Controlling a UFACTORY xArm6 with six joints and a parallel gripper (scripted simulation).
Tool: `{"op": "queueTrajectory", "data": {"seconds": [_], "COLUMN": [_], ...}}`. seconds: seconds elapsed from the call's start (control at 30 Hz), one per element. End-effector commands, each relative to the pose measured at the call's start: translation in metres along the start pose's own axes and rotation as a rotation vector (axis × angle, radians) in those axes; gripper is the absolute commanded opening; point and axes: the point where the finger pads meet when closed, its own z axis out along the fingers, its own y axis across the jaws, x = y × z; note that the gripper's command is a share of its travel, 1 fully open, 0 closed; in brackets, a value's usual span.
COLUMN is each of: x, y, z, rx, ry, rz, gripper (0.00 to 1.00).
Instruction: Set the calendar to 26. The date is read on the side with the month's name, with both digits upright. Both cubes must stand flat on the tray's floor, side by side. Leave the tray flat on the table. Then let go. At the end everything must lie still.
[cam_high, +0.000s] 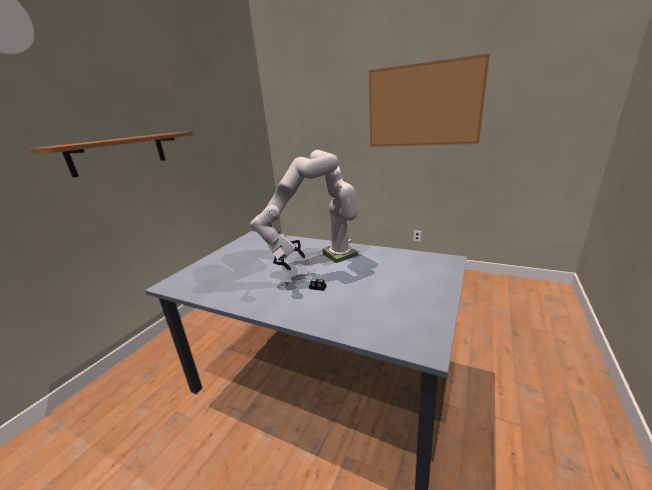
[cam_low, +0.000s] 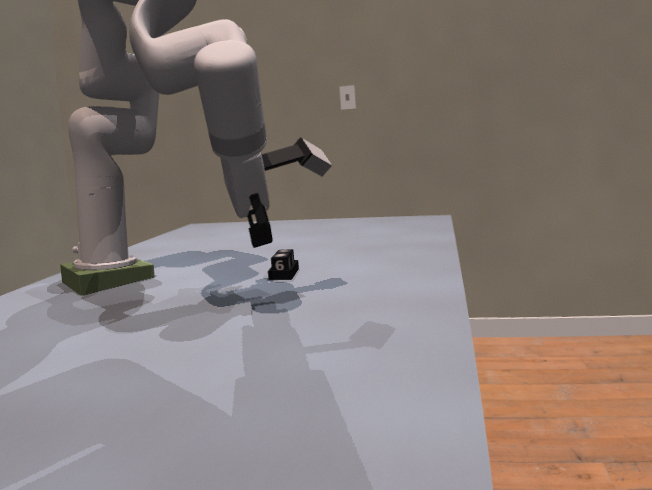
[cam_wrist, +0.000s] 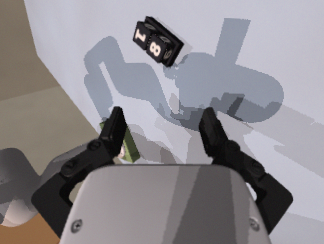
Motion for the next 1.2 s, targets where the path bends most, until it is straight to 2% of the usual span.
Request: {"op": "queueTrajectory", "data": {"seconds": [0.0, 0.37, 0.5, 0.77, 1.17], "x": [-0.003, -0.010, -0.010, -0.014, -0.016], "y": [0.007, 0.019, 0.020, 0.028, 0.032], "z": [0.007, 0.022, 0.023, 0.030, 0.034], "rx": [0.050, 0.103, 0.106, 0.113, 0.110], "ry": [0.063, 0.203, 0.218, 0.311, 0.363], "rz": [-0.088, -0.242, -0.257, -0.346, -0.393], "gripper": [1.00, 1.00, 1.00, 1.00, 1.00]}}
